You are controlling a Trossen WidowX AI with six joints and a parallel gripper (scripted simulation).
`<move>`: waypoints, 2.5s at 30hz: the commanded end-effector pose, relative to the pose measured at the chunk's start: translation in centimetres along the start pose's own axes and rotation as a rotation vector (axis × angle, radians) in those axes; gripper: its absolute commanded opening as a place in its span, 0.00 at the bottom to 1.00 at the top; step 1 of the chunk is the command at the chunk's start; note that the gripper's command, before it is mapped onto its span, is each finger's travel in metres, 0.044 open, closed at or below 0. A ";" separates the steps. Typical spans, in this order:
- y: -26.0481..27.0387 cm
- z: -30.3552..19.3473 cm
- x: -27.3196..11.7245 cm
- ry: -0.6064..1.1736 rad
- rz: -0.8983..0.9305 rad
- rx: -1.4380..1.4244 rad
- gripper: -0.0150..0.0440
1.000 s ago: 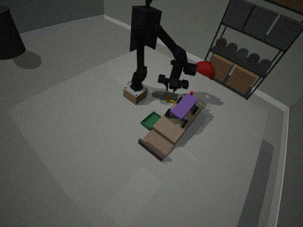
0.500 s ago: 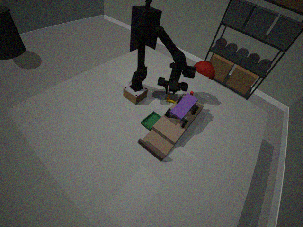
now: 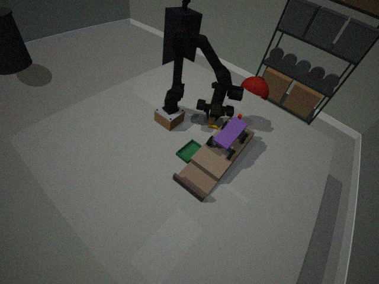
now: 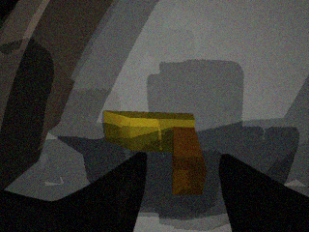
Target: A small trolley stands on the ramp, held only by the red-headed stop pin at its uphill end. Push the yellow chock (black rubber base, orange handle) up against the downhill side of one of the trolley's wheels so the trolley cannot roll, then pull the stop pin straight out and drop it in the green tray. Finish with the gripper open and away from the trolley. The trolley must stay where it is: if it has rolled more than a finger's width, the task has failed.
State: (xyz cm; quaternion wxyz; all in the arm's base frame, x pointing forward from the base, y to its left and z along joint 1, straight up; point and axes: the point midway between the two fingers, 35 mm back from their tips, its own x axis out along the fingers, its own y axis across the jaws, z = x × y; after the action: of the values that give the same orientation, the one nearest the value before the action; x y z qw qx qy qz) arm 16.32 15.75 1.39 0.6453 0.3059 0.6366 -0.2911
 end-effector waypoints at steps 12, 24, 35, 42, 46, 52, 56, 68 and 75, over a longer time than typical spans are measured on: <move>-0.1 -0.1 2.2 0.003 -0.004 0.004 0.58; -0.1 0.0 1.8 0.000 -0.004 0.000 0.27; -0.4 0.1 -1.6 0.003 -0.004 0.004 0.25; -0.5 0.1 -4.0 0.003 -0.004 0.004 0.25; -0.5 0.2 -5.2 0.003 -0.004 0.004 0.25; -0.5 0.2 -7.1 0.003 -0.004 0.004 0.25; -0.5 0.2 -8.3 0.003 -0.004 0.004 0.25; -0.2 0.1 -12.0 0.003 -0.004 0.004 0.25; 0.0 0.0 -12.9 0.003 -0.004 0.004 0.25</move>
State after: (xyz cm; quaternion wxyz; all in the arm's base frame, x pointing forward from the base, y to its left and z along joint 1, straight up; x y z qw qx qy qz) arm 16.07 15.49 13.93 0.6448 0.3051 0.6370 -0.2923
